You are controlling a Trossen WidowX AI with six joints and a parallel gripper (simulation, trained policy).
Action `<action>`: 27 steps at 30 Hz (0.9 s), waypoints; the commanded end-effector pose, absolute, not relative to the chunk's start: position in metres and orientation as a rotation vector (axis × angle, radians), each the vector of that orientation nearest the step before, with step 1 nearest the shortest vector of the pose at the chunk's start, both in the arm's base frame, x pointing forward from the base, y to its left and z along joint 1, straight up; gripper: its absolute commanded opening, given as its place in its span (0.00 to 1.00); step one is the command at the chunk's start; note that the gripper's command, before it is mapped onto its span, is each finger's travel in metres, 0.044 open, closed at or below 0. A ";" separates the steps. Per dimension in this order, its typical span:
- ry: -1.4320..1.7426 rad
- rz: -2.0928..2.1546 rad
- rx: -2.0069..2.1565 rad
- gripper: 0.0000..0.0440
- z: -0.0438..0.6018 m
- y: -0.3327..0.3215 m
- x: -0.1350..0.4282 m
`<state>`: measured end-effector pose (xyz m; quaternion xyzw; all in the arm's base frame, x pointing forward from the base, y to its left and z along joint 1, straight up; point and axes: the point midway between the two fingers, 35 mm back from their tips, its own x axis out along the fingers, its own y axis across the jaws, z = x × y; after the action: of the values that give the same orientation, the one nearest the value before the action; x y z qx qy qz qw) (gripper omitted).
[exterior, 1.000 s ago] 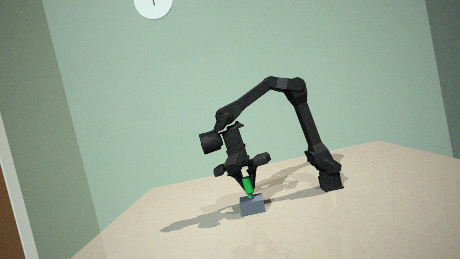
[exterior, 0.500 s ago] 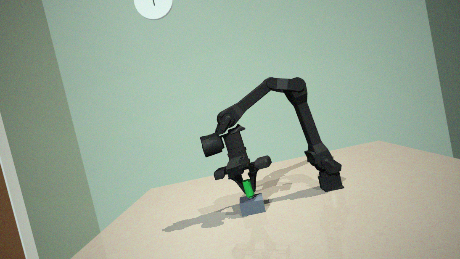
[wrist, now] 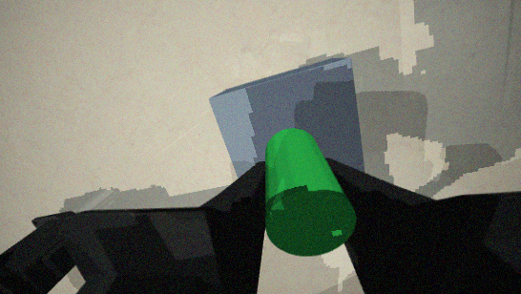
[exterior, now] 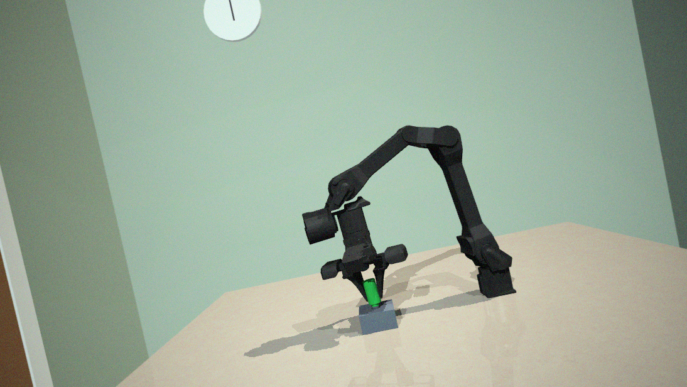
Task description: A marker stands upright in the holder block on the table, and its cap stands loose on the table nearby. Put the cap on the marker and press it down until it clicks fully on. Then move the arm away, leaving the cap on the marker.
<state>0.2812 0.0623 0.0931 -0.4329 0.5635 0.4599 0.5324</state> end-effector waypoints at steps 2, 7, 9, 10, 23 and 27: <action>1.378 1.100 -1.072 0.25 0.080 0.052 0.278; 1.368 1.110 -1.094 0.27 0.079 0.050 0.278; 1.364 1.114 -1.103 0.28 0.079 0.049 0.278; 1.362 1.117 -1.108 0.29 0.079 0.049 0.278; 1.327 1.153 -1.127 0.58 0.086 0.049 0.269; 1.310 1.157 -1.138 0.82 0.090 0.050 0.266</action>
<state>0.2706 0.0492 0.0863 -0.4687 0.5495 0.4752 0.5026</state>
